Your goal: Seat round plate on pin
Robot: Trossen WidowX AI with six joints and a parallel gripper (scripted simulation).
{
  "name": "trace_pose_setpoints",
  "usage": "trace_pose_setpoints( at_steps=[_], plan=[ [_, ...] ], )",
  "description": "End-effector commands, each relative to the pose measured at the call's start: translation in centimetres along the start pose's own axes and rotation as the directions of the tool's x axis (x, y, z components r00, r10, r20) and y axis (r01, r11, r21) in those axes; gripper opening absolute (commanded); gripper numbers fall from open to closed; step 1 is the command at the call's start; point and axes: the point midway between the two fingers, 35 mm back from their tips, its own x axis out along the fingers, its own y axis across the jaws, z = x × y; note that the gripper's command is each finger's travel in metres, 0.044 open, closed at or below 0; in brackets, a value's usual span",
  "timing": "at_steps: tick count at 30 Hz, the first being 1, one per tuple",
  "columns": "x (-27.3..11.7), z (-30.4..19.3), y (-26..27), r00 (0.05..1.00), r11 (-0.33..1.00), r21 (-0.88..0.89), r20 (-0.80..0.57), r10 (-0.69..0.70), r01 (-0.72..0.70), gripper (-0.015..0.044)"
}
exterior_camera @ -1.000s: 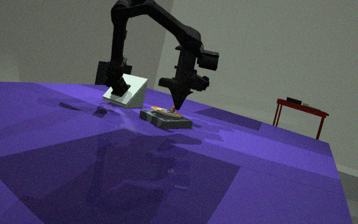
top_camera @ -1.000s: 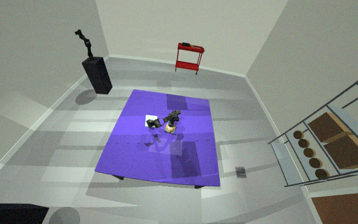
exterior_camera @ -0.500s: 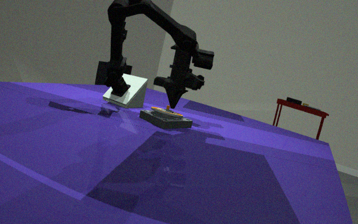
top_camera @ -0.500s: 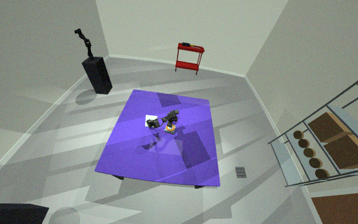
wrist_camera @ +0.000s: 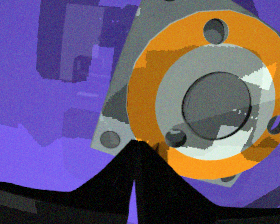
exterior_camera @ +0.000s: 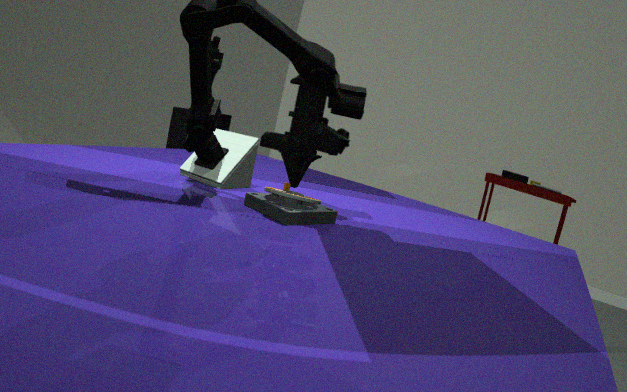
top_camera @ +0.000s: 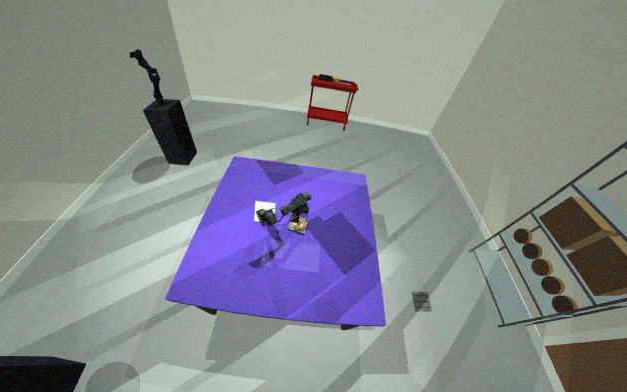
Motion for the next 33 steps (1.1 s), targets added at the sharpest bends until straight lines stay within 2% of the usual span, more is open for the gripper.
trace_pose_setpoints(
  at_steps=[1,33],
  plan=[
    [0.1,-0.6,-0.6,1.0,1.0,-0.001,-0.005,-0.007,0.007,0.0],
    [-0.5,-1.5,-2.1,1.0,1.0,-0.001,-0.006,-0.007,0.007,0.0]
  ],
)
